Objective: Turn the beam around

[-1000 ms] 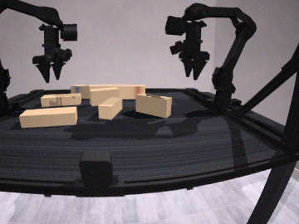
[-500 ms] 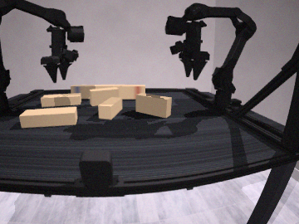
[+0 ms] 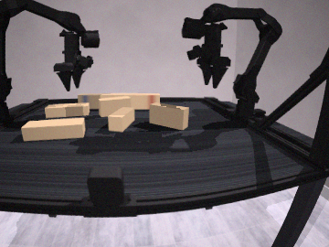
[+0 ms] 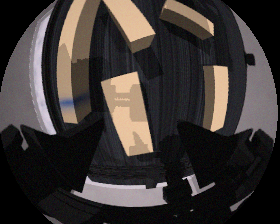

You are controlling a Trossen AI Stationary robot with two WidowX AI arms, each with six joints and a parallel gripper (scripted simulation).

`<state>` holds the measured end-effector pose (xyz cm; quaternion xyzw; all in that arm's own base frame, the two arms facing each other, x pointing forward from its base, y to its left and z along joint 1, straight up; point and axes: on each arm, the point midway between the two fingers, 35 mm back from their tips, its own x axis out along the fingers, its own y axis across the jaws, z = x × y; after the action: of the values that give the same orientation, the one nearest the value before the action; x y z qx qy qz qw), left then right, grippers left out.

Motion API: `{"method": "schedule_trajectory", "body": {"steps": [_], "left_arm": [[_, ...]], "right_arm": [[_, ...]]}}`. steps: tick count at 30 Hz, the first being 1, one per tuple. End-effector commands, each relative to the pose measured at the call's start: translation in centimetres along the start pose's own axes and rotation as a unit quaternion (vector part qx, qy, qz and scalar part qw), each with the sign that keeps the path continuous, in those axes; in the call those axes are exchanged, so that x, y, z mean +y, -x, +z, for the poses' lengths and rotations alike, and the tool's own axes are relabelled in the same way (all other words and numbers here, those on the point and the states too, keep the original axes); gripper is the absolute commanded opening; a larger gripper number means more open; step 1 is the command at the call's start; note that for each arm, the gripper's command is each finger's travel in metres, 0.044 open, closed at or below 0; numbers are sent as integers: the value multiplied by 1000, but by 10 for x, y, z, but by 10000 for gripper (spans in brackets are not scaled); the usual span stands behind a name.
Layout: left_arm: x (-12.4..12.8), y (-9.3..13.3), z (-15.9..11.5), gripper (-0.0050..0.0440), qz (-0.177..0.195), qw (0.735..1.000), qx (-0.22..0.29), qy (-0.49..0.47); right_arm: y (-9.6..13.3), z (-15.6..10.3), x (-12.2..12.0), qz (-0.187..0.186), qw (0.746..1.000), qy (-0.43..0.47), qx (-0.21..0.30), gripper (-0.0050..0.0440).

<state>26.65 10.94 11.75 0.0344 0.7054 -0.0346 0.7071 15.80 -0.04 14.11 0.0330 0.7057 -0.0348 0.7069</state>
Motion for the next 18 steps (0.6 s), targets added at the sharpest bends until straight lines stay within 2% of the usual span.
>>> {"method": "schedule_trajectory", "body": {"steps": [1, 18], "left_arm": [[8, -2, 7, 410, 0, 1000, 1, 0], [35, -6, 29, 410, 0, 1000, 1, 0]], "right_arm": [[0, -1, 0, 1, 1000, -1, 1, 440], [0, -1, 0, 1, 1000, -1, 1, 440]]}}
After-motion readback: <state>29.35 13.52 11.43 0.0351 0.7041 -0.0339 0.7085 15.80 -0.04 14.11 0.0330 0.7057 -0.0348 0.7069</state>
